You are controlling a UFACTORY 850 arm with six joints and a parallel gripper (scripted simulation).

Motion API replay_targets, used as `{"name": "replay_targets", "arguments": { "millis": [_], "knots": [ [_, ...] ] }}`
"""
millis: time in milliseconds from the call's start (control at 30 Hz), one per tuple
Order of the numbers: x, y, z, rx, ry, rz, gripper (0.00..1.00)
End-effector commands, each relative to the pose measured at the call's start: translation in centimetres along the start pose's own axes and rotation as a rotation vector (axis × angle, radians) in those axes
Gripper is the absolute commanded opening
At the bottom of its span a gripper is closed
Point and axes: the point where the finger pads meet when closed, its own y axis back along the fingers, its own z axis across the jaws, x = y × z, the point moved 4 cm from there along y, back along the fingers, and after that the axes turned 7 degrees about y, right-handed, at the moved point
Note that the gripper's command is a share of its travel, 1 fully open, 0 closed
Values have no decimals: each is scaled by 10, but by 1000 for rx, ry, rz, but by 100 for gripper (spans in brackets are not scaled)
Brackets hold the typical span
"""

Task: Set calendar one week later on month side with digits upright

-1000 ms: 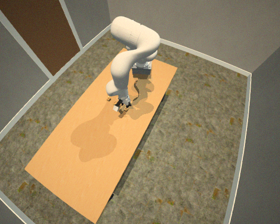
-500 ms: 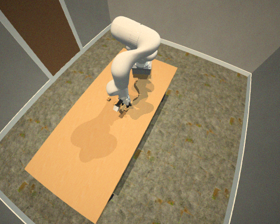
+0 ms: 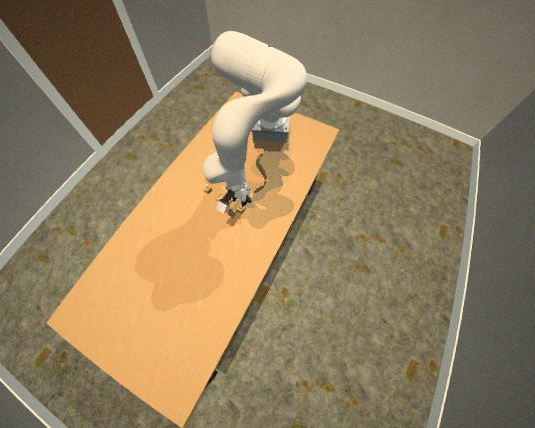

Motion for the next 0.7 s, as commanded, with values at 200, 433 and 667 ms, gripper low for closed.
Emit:
{"name": "replay_targets", "arguments": {
  "millis": [200, 433, 667],
  "knots": [
    [0, -1, 0, 0, 0, 1, 49],
    [0, -5, 0, 0, 0, 2, 49],
    [0, -11, 0, 0, 0, 2, 49]
  ]
}}
